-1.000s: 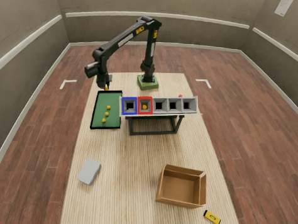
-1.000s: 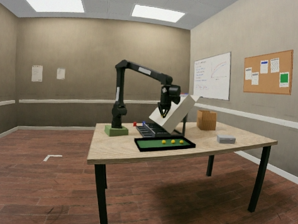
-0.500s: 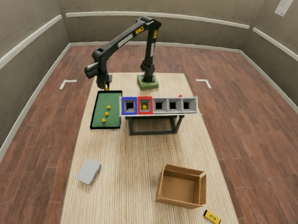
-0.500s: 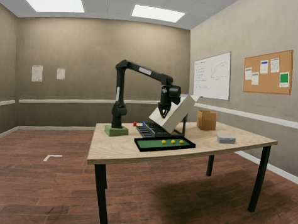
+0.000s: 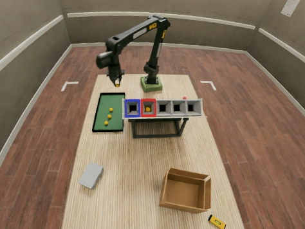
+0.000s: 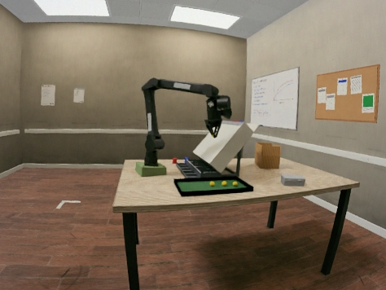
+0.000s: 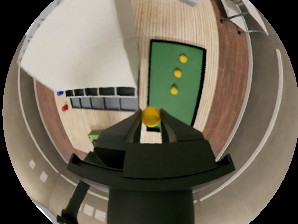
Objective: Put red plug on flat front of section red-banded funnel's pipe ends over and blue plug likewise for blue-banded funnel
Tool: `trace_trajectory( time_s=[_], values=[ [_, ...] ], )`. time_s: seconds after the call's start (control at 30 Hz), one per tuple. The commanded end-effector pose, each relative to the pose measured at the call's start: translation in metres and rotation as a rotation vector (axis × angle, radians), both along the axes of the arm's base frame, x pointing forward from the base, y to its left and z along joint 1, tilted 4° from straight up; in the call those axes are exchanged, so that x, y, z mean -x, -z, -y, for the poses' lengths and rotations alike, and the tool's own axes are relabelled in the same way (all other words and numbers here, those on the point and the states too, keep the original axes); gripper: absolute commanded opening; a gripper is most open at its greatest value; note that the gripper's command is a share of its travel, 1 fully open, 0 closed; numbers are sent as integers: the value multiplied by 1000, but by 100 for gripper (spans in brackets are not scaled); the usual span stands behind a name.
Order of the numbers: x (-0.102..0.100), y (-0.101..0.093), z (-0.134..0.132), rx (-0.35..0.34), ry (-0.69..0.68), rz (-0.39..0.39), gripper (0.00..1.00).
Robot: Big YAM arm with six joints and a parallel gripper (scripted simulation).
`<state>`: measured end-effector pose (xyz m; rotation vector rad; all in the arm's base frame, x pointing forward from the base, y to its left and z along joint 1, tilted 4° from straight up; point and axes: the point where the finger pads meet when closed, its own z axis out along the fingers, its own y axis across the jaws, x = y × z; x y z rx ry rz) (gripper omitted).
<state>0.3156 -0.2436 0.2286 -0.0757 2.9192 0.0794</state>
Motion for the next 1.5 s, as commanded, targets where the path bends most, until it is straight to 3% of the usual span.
trace_trajectory(
  time_s=[0.0,0.07,0.57,1.13,1.47],
  values=[
    [-18,-43,-14,25,38,66,0],
    [-18,-43,-14,25,38,66,0],
    [-56,-132,-80,31,48,261,0],
    [-63,-151,-91,31,55,297,0],
    [-63,-151,-91,30,55,297,0]
  ],
)
